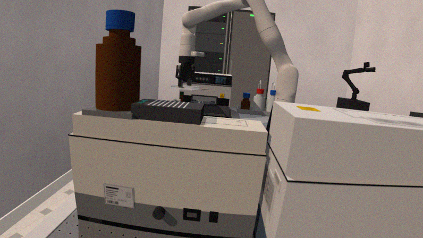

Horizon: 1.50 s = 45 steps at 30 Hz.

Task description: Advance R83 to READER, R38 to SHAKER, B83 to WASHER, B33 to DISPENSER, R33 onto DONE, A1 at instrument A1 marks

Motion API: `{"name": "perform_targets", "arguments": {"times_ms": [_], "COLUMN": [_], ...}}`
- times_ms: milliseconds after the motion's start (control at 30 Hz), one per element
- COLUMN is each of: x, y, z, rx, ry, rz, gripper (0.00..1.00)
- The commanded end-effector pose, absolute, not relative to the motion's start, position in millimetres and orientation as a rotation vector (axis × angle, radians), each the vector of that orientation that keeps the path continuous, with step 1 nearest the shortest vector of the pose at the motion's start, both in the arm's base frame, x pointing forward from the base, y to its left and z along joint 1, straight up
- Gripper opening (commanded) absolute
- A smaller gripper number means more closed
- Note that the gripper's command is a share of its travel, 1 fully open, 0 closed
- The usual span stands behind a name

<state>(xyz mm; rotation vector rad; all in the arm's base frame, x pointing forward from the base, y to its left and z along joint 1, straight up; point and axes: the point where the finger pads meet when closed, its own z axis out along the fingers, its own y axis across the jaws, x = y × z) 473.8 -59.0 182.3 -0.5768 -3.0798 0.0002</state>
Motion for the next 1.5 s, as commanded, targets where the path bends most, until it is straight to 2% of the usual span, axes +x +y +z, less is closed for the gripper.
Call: {"name": "perform_targets", "arguments": {"times_ms": [0, 1467], "x": [475, 461], "y": [-56, -99], "z": [184, 184], "rx": [-0.643, -1.336], "ry": [-3.073, -2.842], "rz": [-0.005, -0.003], "gripper": [0.94, 0.94]}}
